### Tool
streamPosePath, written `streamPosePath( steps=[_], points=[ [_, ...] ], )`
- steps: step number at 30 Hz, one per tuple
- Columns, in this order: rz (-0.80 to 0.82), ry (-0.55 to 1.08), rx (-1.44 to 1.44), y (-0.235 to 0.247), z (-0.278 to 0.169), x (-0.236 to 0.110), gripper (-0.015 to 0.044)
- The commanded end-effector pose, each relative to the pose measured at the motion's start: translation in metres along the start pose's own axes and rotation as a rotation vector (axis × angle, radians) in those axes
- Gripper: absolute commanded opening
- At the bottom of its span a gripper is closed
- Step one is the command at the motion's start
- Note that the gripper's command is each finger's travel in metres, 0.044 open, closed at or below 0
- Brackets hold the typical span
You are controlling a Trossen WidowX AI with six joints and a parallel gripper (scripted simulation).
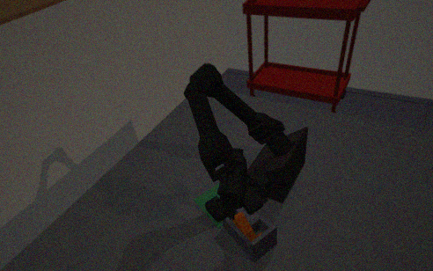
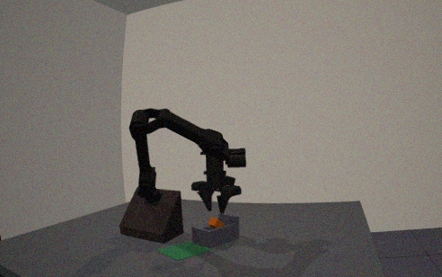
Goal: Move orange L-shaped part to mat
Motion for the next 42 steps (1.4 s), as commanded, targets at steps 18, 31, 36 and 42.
streamPosePath(
  steps=[18,31,36,42],
  points=[
    [-0.007,-0.001,-0.007,-0.001,0.001,0.032,0.0280],
    [-0.008,0.001,-0.007,-0.001,0.000,0.052,0.0280],
    [-0.005,-0.003,-0.001,-0.001,0.000,0.049,0.0175],
    [-0.005,-0.003,-0.001,-0.001,0.000,0.049,0.0115]
  ],
)
Point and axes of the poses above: the point midway between the two fingers, 35 mm back from their tips, its own x axis out along the fingers, its own y axis across the jaws, z = x × y, the point moved 3 cm from there along -x, back along the fingers, and after that the axes turned 12 degrees about x, right-handed, at the moved point
